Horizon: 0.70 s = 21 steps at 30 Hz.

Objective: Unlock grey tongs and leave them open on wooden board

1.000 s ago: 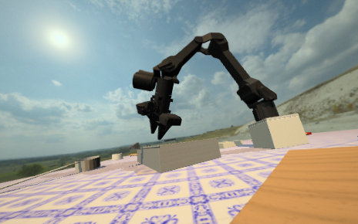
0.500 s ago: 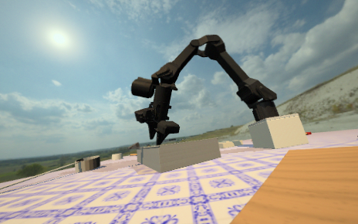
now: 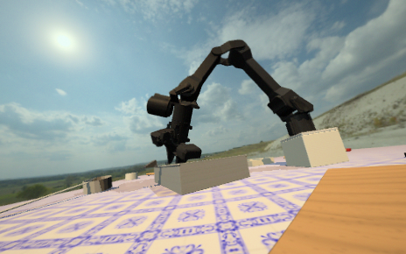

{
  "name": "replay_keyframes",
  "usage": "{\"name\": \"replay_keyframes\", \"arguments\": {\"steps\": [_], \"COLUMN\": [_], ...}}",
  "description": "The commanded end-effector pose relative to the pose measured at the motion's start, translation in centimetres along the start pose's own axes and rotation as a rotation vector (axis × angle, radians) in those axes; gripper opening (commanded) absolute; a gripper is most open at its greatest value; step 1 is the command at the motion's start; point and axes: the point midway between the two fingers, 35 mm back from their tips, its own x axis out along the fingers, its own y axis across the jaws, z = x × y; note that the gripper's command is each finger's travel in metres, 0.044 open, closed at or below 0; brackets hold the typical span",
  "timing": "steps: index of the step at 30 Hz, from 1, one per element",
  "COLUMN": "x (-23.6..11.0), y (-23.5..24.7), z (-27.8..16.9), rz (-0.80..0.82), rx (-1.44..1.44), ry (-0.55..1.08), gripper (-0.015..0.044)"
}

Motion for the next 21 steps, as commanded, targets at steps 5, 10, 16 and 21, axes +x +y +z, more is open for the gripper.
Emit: {"name": "replay_keyframes", "arguments": {"steps": [5,10,16,21], "x": [1.4,2.1,1.7,1.7], "y": [0.1,0.2,0.1,0.1], "z": [-0.1,-0.2,-0.2,-0.2], "rz": [0.004,0.003,-0.001,-0.001], "rx": [-0.005,-0.005,0.000,0.000], "ry": [-0.002,-0.002,0.001,0.001], "gripper": [0.0260,0.0260,0.0129,0.0076]}}
